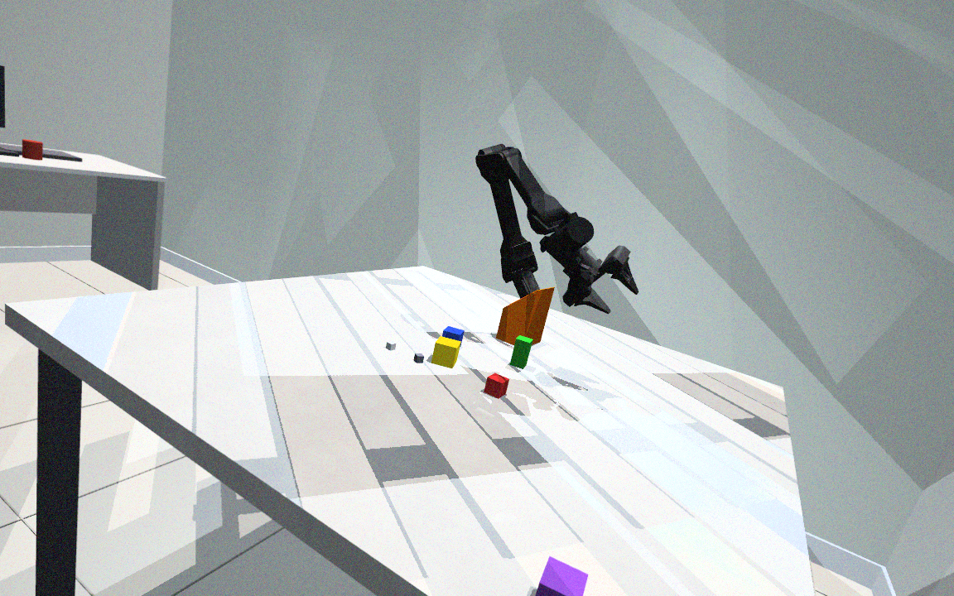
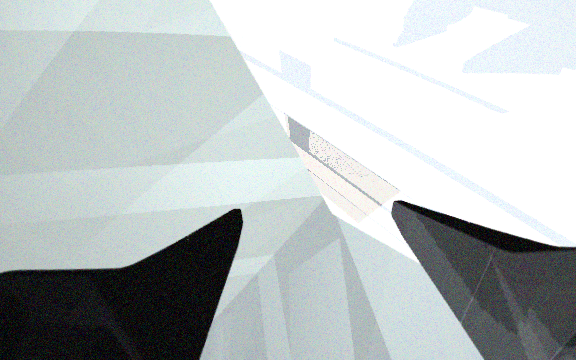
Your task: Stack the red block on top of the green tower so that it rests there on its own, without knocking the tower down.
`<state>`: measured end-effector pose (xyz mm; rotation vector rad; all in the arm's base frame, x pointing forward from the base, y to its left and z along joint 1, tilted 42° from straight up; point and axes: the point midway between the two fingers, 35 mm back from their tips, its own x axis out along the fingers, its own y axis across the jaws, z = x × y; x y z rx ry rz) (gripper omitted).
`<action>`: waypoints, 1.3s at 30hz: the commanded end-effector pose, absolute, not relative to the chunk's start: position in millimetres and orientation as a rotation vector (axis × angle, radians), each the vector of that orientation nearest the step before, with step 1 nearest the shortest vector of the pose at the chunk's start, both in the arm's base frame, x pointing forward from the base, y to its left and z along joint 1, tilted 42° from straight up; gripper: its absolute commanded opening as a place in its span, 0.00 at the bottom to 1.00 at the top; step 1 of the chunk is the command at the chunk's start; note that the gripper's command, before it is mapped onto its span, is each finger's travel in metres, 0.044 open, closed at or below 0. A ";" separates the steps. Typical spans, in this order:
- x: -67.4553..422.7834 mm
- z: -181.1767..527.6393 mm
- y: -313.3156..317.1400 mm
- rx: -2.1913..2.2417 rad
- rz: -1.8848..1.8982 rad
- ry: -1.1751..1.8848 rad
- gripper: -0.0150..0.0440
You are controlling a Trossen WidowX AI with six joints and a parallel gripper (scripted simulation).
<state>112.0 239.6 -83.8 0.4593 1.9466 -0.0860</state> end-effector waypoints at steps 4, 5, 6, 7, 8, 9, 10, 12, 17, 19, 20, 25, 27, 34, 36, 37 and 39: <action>164.5 -96.0 232.7 0.312 -0.166 1.816 1.00; 171.4 -97.2 231.2 0.291 -0.177 1.801 1.00; 178.3 -98.3 229.5 0.269 -0.188 1.785 1.00; 185.1 -99.4 227.6 0.247 -0.199 1.771 1.00; 191.9 -100.3 225.7 0.224 -0.210 1.756 1.00; 198.6 -101.1 223.5 0.201 -0.221 1.742 1.00; 205.3 -101.8 221.3 0.177 -0.232 1.728 1.00; 218.8 -103.4 216.1 0.129 -0.248 1.701 1.00; 251.2 -105.5 201.2 0.003 -0.292 1.640 1.00; 263.5 -105.4 194.8 -0.049 -0.313 1.620 1.00; 269.5 -105.2 191.5 -0.075 -0.323 1.610 1.00; 298.9 -101.7 172.9 -0.212 -0.381 1.567 1.00; 310.2 -99.7 165.0 -0.269 -0.403 1.551 1.00; 347.1 -88.6 134.5 -0.477 -0.478 1.508 1.00; 357.0 -84.5 125.2 -0.539 -0.498 1.498 1.00; 361.7 -82.3 120.6 -0.570 -0.508 1.493 1.00; 367.6 -79.5 114.8 -0.608 -0.520 1.488 1.00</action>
